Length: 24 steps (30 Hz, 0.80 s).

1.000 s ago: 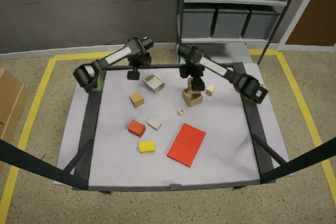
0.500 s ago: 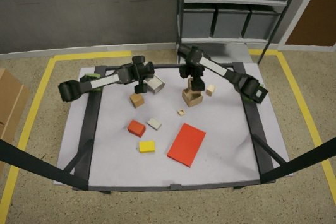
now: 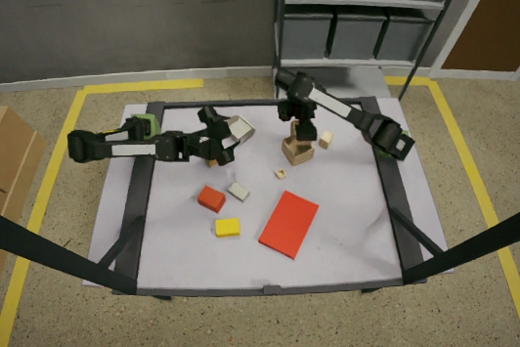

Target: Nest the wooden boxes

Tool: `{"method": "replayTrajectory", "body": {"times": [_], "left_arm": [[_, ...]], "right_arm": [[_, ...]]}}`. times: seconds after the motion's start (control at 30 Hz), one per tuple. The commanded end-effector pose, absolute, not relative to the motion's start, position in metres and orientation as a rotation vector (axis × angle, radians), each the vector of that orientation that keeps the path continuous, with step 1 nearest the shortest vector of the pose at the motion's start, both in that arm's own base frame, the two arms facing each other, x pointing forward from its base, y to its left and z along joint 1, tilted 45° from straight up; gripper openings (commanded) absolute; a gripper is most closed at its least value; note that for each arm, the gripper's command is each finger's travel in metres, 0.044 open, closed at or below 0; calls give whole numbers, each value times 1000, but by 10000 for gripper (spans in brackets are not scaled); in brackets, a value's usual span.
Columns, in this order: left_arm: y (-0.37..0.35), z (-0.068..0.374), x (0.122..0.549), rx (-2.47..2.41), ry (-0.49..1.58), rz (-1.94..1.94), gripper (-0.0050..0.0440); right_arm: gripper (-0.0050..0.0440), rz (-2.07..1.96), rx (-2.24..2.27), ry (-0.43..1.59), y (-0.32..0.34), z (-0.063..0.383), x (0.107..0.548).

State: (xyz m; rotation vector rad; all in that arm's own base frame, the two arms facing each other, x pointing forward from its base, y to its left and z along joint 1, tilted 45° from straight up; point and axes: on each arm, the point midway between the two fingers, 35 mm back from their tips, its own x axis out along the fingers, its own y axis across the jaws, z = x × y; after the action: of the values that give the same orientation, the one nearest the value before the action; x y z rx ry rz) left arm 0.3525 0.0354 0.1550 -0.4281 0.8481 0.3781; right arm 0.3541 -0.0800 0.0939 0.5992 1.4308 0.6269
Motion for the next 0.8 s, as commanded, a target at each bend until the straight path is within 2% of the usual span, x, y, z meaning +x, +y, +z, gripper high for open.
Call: {"method": "replayTrajectory", "body": {"times": [0.0,0.07,0.23,0.37,0.77], "left_arm": [[22,185,355,-524,632,443,400],[22,185,355,-524,632,443,400],[5,219,350,-705,400,455,400],[-2,236,346,-805,292,446,400],[-4,242,346,-838,260,440,400]], "right_arm": [[285,628,586,1420,-81,97,356],[285,628,586,1420,-81,97,356],[285,628,586,1420,-81,97,356],[285,628,586,1420,-81,97,356],[285,626,590,1424,-82,95,358]]}}
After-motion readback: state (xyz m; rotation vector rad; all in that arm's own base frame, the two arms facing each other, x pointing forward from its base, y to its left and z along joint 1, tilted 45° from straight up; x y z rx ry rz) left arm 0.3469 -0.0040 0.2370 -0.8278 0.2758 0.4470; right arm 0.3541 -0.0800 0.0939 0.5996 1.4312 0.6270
